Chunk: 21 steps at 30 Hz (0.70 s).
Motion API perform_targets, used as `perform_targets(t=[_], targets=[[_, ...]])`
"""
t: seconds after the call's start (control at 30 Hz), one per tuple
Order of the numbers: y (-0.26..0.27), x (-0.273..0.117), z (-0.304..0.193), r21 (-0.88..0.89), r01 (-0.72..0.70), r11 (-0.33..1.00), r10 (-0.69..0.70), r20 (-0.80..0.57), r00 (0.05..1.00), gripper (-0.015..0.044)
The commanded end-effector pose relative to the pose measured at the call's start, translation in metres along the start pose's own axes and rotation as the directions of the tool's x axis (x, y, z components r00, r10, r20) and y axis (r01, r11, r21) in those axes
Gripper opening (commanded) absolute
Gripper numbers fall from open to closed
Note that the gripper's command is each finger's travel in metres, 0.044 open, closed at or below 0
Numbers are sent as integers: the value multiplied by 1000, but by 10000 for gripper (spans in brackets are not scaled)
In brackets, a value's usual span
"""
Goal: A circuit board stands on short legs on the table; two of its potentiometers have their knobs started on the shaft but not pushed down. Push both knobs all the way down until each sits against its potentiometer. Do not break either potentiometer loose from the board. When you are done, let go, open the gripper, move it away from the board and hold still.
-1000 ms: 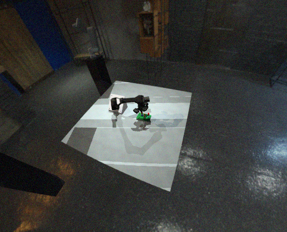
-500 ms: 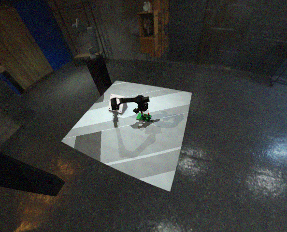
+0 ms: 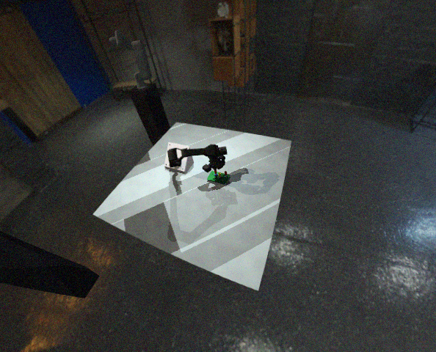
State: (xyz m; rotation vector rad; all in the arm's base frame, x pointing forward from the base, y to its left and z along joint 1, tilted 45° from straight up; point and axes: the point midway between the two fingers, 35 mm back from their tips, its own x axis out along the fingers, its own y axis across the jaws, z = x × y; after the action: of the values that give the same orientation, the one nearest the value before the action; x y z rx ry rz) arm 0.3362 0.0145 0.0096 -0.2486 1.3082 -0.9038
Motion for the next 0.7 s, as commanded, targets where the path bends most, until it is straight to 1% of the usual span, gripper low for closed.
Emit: perform_targets(t=[0.0, 0.67], targets=[[-1, 9, 3, 10, 8, 1000, -8, -2, 1000, 0], [-1, 12, 3, 10, 8, 1000, -8, -2, 1000, 0]])
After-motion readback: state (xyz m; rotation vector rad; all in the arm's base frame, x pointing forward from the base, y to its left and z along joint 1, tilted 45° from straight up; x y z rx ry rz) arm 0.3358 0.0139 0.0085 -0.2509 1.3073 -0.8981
